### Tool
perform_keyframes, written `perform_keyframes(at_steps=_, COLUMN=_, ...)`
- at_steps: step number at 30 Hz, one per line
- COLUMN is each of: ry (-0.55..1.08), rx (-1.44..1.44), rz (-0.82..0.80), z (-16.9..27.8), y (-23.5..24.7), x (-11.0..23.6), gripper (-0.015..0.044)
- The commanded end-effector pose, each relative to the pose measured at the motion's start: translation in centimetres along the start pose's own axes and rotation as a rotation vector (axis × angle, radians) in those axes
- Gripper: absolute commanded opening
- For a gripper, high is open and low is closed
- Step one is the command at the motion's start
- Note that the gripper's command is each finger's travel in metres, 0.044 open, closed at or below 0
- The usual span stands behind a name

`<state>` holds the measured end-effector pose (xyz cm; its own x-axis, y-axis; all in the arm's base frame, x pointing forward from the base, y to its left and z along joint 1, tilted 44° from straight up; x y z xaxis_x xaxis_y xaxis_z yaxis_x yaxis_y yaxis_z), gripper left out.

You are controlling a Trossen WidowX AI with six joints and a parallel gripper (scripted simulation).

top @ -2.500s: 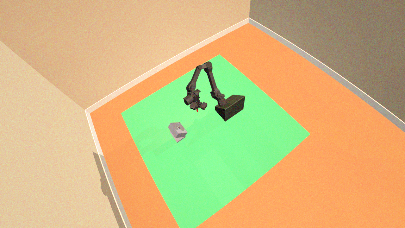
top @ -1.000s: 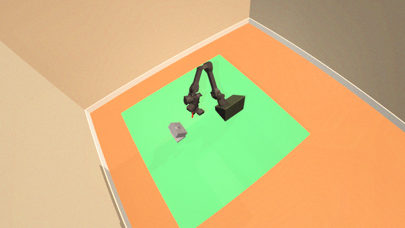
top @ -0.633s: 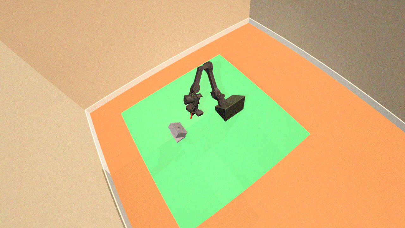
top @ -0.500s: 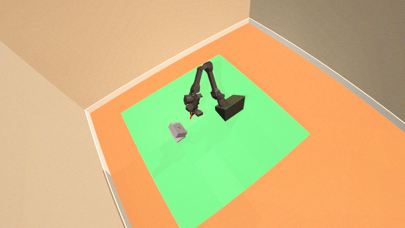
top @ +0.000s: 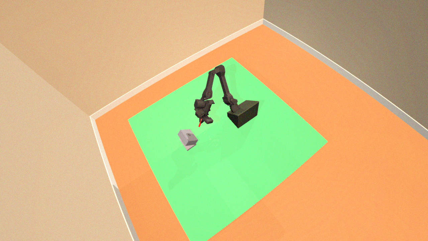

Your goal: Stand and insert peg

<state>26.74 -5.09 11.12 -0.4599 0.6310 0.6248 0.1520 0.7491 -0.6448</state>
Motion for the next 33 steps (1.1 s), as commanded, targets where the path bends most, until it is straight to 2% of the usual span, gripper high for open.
perform_keyframes(at_steps=1, ry=-0.021, rx=-0.024, rz=0.004, z=-0.1, y=0.1, x=0.0, gripper=0.0)
perform_keyframes(at_steps=18, ry=-0.122, rx=-0.12, rz=0.004, z=-1.4, y=0.5, x=0.1, gripper=0.0)
perform_keyframes(at_steps=33, ry=-0.154, rx=-0.157, rz=-0.001, z=-2.5, y=0.7, x=-1.3, gripper=0.0)
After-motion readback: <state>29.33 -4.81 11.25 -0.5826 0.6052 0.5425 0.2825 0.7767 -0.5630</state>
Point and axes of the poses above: the point midway between the two fingers, 35 mm back from their tips, its own x axis back along the fingers, its own y axis across the jaws, z = x × y, the point moved 3 cm from there along x, back along the fingers, and after that the axes turned 2 degrees about -x, right-handed, at the moved point
